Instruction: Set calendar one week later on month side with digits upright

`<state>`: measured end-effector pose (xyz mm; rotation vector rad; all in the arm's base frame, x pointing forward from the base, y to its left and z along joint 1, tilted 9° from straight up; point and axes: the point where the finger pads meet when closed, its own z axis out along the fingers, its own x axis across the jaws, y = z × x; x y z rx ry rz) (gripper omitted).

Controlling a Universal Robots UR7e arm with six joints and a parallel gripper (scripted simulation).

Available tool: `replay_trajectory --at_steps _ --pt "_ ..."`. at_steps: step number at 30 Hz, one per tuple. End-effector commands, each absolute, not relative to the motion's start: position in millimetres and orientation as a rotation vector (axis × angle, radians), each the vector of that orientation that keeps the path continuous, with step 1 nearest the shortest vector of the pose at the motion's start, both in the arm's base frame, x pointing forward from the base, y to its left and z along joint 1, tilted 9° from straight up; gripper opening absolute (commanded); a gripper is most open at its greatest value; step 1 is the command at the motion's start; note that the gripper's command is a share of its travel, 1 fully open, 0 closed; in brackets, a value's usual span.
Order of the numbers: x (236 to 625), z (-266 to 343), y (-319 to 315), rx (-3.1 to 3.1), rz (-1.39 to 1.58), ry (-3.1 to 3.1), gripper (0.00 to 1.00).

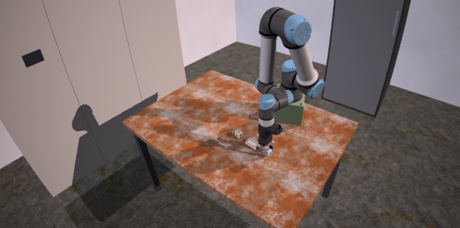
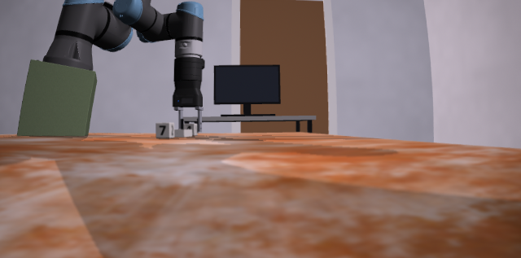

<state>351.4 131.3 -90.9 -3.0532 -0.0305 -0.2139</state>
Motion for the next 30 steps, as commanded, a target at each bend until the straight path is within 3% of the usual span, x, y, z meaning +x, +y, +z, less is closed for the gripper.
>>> replay_trajectory --at_steps 1,17,18,30 --pt "351.7 -90.6 131.3 -3.053 -0.216 -0.031 0.90" --pt "351.7 -90.6 131.3 -3.053 -0.216 -0.031 0.90" --pt "351.7 -90.6 131.3 -3.053 -0.216 -0.031 0.60" --pt "351.7 -90.6 131.3 -3.053 -0.216 -0.031 0.60"
